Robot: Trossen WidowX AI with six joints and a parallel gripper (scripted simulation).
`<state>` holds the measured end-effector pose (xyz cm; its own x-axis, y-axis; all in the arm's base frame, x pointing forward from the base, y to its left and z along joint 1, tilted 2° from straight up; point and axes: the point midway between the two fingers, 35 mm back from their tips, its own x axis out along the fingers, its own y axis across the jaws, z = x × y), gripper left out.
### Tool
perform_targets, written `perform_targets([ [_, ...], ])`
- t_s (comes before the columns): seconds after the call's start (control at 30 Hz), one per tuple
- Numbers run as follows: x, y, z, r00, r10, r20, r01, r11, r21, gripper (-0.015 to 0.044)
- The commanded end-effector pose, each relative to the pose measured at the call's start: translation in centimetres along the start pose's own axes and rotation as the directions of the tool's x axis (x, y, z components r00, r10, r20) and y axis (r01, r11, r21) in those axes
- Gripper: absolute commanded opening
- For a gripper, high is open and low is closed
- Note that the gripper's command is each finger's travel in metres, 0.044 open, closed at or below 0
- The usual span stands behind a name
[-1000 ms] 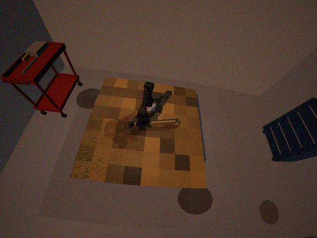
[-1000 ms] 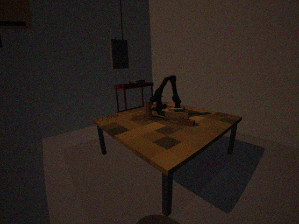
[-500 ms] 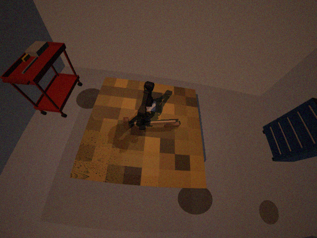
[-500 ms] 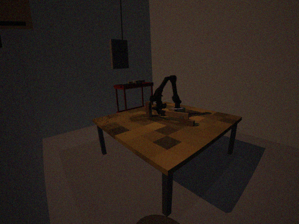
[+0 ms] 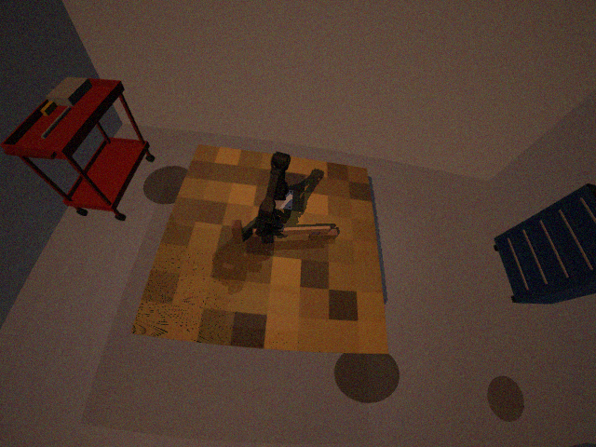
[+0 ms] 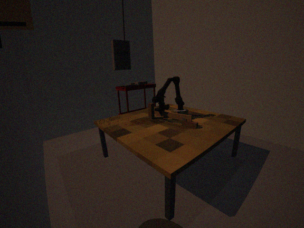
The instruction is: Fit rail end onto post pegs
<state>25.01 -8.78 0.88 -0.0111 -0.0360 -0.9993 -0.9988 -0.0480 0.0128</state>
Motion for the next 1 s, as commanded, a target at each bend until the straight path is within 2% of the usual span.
perform_targets([
  [0.0,-0.48,-0.19,0.04,1.000,-0.011,0.004,0.011,1.000,0.003,0.0000],
  [0.97,-0.60,-0.13,0.04,1.000,-0.011,0.004,0.011,1.000,0.003,0.0000],
])
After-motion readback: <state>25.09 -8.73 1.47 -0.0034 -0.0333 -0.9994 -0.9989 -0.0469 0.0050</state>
